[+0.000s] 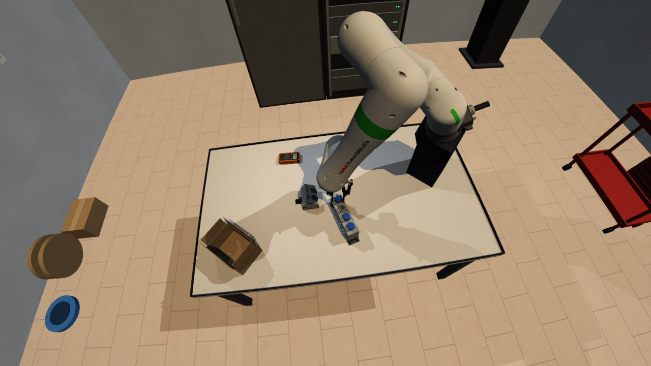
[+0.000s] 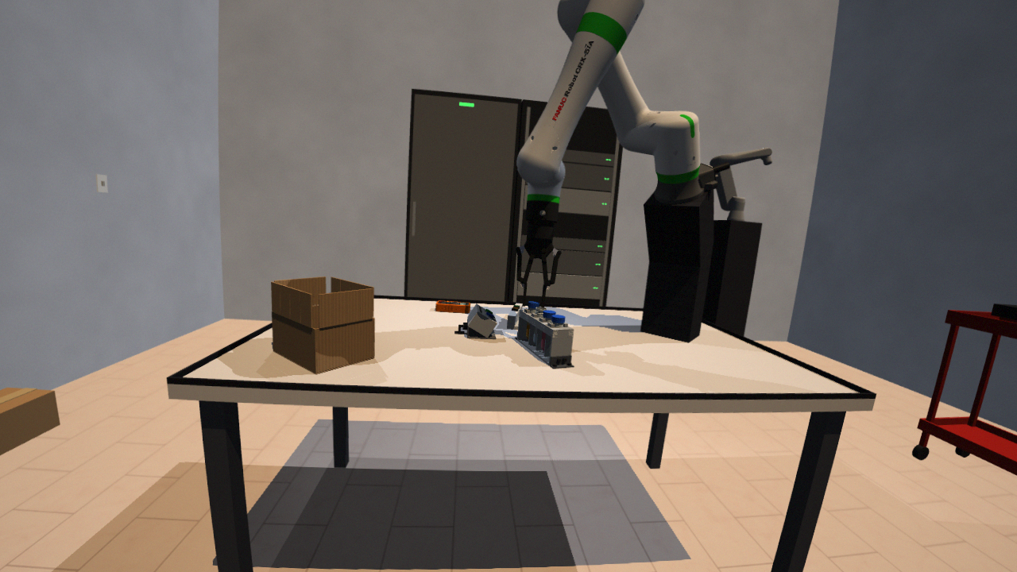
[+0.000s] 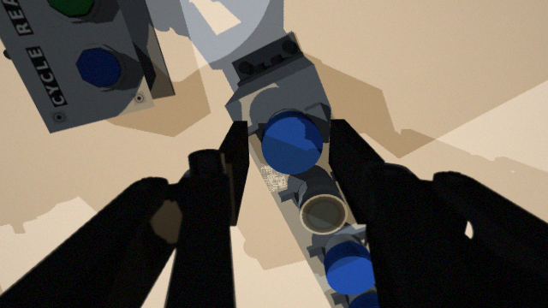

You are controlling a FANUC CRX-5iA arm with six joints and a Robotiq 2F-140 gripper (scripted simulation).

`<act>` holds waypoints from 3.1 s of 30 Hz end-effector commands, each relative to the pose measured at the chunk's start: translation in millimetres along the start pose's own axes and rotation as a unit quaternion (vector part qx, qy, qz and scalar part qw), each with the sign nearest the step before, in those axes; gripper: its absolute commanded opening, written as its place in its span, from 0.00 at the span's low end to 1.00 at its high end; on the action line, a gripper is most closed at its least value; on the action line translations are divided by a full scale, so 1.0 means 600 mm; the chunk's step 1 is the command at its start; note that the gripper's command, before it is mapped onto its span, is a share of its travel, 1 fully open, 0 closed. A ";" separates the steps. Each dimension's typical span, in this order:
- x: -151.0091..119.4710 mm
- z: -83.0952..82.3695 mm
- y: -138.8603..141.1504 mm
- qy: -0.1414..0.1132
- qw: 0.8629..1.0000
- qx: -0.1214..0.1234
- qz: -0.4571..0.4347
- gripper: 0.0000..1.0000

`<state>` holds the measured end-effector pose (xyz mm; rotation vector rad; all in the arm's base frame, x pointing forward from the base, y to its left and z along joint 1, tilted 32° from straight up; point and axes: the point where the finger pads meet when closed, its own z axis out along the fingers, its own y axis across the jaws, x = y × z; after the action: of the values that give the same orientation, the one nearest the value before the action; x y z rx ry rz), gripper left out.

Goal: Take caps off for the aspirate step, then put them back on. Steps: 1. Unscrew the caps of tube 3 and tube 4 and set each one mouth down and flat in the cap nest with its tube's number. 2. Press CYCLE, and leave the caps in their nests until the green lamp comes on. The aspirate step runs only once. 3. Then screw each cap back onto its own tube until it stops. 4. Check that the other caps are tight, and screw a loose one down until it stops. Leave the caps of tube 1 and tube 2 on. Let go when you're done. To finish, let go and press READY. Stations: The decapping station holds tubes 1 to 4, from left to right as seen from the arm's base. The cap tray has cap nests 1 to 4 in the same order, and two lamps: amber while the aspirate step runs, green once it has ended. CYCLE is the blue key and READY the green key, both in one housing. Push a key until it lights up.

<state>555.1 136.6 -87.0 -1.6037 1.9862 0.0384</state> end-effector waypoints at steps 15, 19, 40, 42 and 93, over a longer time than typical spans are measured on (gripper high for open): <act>0.000 -0.001 -0.001 0.017 1.000 -0.007 -0.020 0.30; 0.000 -0.002 -0.001 0.016 0.993 -0.008 -0.119 0.30; 0.000 -0.003 -0.001 0.013 0.913 -0.013 -0.407 0.30; 0.000 -0.001 -0.001 0.013 0.913 -0.013 -0.407 0.41; -0.001 -0.018 0.000 0.016 0.978 -0.010 -0.205 0.30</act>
<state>551.4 134.2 -81.2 -2.0069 1.6428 -0.1268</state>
